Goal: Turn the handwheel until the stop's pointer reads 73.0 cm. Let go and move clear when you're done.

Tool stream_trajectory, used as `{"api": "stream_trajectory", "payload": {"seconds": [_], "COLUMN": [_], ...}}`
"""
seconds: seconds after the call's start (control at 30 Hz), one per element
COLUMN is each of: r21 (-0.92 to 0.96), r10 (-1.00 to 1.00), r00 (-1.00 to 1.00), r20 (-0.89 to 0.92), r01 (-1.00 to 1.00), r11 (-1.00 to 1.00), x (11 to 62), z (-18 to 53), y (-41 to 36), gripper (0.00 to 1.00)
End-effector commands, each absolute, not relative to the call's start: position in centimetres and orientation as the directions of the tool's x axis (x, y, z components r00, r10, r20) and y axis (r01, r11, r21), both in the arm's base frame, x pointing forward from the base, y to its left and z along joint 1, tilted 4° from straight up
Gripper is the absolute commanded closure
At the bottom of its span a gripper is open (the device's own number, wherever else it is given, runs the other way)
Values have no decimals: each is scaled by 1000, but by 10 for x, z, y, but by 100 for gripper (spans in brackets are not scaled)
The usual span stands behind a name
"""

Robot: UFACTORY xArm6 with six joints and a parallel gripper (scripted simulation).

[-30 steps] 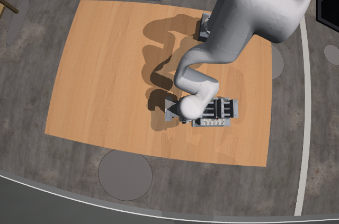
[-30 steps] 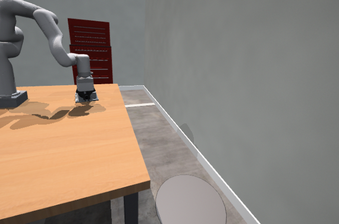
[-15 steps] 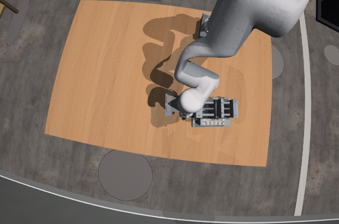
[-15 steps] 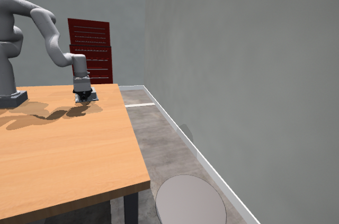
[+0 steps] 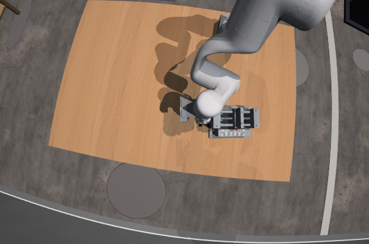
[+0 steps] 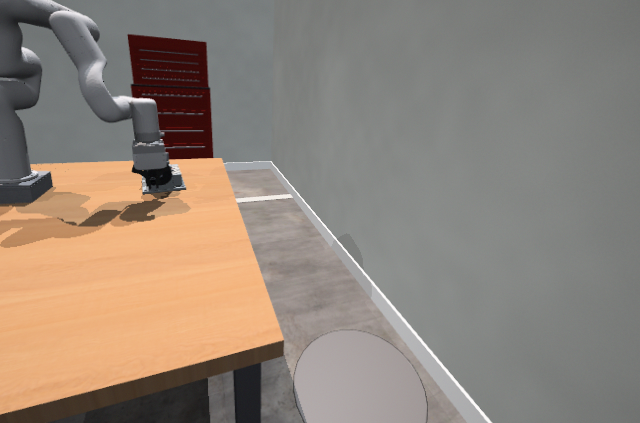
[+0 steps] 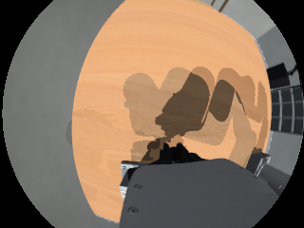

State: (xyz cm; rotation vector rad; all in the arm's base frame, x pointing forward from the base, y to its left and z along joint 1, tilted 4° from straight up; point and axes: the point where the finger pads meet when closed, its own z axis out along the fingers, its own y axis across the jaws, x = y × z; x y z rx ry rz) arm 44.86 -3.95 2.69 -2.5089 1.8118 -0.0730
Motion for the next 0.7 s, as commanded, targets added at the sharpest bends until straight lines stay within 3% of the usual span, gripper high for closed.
{"api": "stream_trajectory", "payload": {"seconds": [0.0,0.67], "r21": [-66,-66], "r10": [-949,-949], "r00": [314,314], "r20": [12,12], "r01": [-947,-947], "r11": [-314,-314], "x": [447,449], "z": [32,57], "y": [-40,-39], "gripper": [94,94]}}
